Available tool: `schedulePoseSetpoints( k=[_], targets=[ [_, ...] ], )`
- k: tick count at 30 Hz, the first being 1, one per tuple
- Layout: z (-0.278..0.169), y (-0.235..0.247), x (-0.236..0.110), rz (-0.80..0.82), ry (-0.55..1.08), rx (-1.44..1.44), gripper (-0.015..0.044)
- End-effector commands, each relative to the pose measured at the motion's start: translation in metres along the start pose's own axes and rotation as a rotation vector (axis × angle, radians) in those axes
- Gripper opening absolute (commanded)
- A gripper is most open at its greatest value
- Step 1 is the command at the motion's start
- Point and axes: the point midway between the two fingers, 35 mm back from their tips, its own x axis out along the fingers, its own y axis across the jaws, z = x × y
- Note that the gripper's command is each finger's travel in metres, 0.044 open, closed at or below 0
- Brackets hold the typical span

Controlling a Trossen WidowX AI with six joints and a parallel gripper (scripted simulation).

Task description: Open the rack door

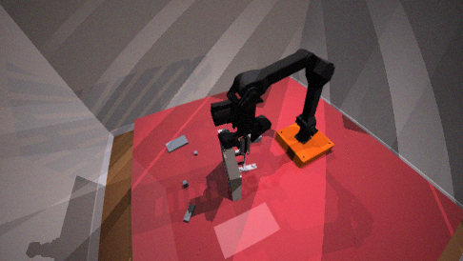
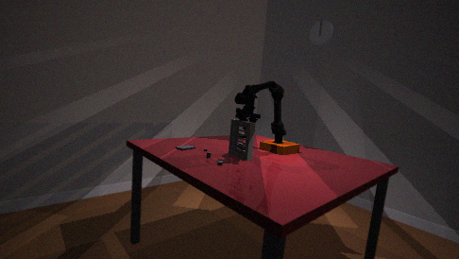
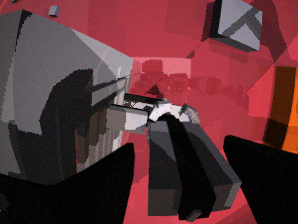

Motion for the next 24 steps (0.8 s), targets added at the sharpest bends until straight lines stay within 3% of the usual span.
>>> schedulePoseSetpoints(
  k=[1,24],
  targets=[
    [-0.0007,0.0010,0.0004,0.004,0.003,-0.168,0.0291],
    [-0.0007,0.0010,0.0003,0.006,0.000,-1.308,0.0291]
  ],
)
